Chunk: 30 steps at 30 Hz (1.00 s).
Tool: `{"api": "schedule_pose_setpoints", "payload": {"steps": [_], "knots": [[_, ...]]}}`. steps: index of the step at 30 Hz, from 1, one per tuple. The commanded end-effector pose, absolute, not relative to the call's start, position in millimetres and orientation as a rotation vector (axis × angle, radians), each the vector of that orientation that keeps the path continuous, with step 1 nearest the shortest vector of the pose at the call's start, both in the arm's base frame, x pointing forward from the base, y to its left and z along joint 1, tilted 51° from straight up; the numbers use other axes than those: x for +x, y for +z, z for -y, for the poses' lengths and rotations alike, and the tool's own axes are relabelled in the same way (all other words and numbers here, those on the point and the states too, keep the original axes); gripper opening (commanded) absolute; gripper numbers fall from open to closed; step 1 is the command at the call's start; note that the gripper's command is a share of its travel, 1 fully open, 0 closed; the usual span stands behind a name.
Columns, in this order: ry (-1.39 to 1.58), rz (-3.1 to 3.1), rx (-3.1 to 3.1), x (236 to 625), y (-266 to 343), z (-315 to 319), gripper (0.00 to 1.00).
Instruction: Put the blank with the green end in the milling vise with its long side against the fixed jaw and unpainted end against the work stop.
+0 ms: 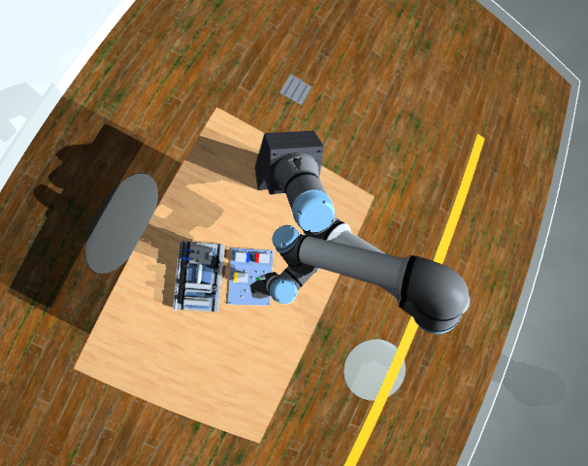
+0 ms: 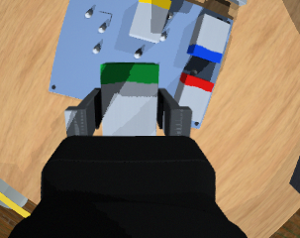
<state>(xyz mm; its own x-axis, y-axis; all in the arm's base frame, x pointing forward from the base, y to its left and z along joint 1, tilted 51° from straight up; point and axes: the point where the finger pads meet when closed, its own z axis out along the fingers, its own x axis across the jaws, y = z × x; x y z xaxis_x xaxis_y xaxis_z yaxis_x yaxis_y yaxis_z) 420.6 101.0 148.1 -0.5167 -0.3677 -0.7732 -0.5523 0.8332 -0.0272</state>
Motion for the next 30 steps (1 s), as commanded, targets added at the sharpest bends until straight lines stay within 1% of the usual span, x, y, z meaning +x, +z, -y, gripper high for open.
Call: {"api": "schedule_pose_setpoints", "payload": {"steps": [1,12,17,29,30], "knots": [[0.343,-2.222,-0.522,420.8,148.4,-100.9,0.00],[0.343,-2.222,-0.522,420.8,148.4,-100.9,0.00],[0.416,-2.265,-0.364,420.8,148.4,-100.9,0.00],[0.416,-2.265,-0.364,420.8,148.4,-100.9,0.00],[0.416,-2.264,-0.365,426.5,148.6,-92.7,0.00]]}}
